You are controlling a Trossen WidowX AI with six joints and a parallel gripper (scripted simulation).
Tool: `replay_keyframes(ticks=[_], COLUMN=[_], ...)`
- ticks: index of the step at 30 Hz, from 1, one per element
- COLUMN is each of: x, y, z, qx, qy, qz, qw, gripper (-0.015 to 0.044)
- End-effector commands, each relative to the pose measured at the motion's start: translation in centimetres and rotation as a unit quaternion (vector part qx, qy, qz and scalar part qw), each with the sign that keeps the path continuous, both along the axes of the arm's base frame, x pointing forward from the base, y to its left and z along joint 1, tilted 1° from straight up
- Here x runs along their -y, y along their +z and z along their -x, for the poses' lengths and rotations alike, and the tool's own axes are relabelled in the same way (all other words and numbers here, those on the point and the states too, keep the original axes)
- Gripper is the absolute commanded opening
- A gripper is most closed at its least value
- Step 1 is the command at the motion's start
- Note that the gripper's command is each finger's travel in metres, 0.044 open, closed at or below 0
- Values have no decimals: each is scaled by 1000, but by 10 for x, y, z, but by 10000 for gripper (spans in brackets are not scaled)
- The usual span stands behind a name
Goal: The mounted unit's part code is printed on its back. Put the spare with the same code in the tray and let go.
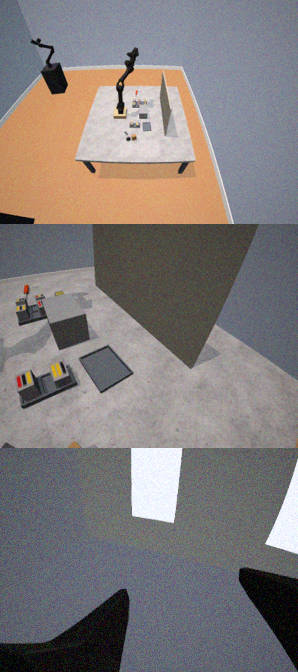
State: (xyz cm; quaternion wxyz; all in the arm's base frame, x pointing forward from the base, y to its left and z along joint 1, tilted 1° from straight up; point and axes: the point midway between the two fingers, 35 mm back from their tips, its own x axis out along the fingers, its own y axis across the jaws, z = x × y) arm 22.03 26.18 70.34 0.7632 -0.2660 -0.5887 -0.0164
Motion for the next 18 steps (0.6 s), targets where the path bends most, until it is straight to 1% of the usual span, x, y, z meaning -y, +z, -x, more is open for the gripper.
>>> replay_keyframes(ticks=[1, 2, 7, 9, 12, 18], x=[0, 0, -1, -5, -17, -30], y=[0, 0, -1, -6, -25, -84], z=[0, 0, -1, -11, -43, -118], qx=[0, 0, -2, -18, -75, -230], qy=[0, 0, 0, 4, 13, 28], qz=[0, 0, 2, 14, 50, 113], qw=[1000, 1000, 1000, 1000, 996, 966], gripper=[426, 440, 440, 440, 440, 440])
